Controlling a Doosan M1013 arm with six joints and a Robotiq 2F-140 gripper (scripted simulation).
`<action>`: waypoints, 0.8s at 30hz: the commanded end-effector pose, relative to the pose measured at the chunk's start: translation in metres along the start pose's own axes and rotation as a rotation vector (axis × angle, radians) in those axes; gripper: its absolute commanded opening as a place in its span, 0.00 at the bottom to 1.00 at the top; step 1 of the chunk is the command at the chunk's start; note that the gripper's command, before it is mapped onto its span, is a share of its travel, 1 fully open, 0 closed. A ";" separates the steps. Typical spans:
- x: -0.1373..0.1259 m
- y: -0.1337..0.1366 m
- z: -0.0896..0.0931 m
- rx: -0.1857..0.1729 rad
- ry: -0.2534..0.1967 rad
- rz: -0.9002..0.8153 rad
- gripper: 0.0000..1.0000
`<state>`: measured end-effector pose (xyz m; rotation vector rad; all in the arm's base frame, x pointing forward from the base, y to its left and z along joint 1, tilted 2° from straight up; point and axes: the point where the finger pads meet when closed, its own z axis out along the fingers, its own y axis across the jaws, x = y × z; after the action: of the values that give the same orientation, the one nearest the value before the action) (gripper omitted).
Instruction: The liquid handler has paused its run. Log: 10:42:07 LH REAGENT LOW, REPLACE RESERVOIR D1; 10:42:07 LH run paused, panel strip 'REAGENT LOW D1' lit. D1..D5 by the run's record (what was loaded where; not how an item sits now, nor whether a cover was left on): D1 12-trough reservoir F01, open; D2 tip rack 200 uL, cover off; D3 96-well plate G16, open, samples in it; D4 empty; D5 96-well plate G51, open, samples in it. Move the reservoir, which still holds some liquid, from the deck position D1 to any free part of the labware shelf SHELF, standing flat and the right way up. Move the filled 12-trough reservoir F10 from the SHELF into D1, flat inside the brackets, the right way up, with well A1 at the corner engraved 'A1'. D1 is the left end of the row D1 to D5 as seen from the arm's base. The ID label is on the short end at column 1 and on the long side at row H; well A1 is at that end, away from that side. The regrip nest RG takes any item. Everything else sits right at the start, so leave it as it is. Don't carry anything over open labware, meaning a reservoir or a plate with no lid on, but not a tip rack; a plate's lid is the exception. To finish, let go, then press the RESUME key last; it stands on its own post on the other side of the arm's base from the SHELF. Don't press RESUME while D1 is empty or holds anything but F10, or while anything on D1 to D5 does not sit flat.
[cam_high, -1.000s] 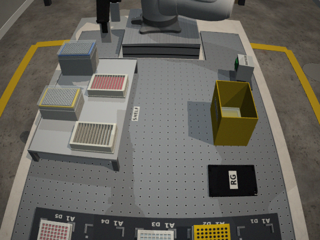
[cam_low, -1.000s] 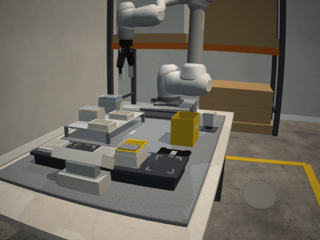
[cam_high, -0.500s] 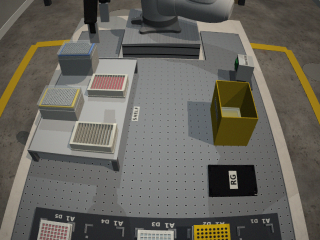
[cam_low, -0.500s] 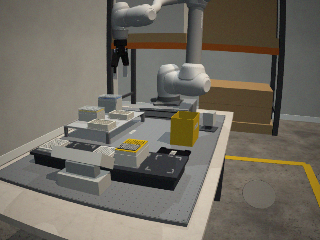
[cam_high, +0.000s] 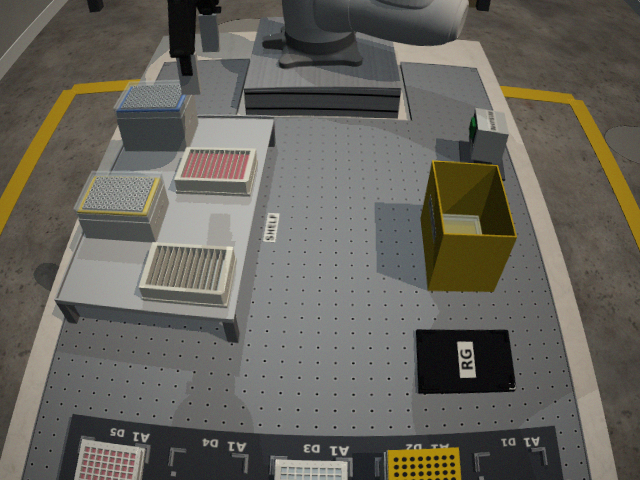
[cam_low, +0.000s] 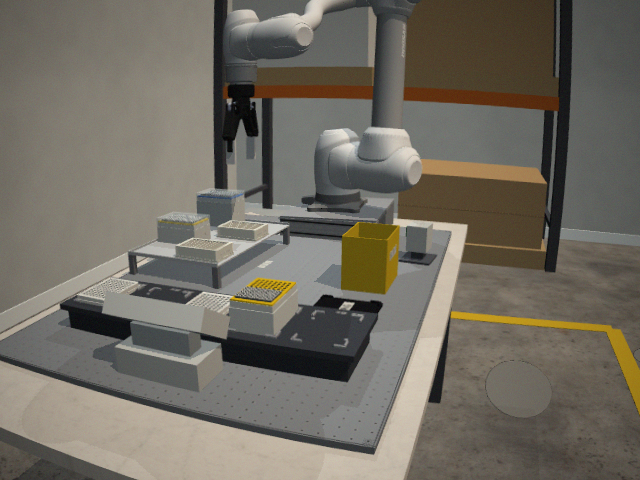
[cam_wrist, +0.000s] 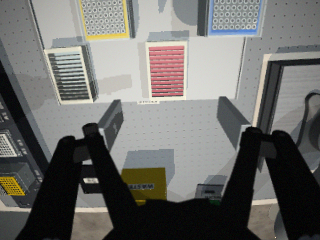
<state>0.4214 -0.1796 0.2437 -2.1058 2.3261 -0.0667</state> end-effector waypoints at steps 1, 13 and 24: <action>0.000 0.000 0.006 0.000 0.000 0.000 0.77; 0.000 0.000 0.022 0.000 0.000 0.000 0.77; 0.000 0.000 0.041 0.000 0.000 0.000 0.77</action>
<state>0.4225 -0.1807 0.2074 -2.1059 2.3261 -0.0667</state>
